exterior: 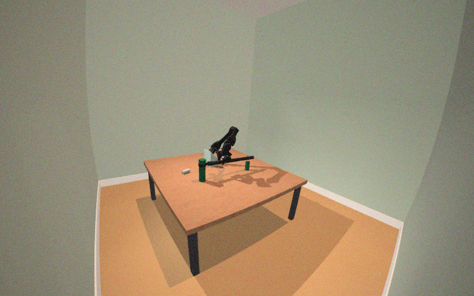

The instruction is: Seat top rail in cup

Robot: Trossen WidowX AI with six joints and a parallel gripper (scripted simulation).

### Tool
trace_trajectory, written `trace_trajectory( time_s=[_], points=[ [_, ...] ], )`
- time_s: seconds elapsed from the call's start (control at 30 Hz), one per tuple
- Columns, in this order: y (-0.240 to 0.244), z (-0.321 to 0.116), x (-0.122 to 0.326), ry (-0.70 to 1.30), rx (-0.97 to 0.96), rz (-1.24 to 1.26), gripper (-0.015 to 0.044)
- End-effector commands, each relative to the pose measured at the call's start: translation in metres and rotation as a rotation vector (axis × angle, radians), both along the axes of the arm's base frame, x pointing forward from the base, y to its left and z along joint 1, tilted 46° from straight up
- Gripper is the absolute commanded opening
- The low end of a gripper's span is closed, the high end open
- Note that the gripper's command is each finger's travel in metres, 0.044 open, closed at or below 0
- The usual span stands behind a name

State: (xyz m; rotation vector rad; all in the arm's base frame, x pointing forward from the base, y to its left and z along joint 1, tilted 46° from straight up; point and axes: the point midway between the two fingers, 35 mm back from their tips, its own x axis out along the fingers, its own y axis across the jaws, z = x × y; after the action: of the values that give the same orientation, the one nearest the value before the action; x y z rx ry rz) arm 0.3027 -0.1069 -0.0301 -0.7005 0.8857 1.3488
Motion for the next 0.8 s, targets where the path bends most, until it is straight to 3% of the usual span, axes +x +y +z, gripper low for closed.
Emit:
trace_trajectory(
  time_s=[0.0,0.03,0.33,0.5,0.77],
  points=[
    [-0.002,0.021,0.004,-0.013,-0.008,-0.001,0.042],
    [-0.001,0.027,0.004,-0.013,-0.008,-0.001,0.044],
    [-0.004,0.05,0.003,-0.013,-0.008,0.004,0.044],
    [-0.023,0.086,-0.001,-0.012,-0.007,0.004,0.044],
    [-0.024,0.088,-0.002,-0.012,-0.007,0.004,0.044]
  ],
)
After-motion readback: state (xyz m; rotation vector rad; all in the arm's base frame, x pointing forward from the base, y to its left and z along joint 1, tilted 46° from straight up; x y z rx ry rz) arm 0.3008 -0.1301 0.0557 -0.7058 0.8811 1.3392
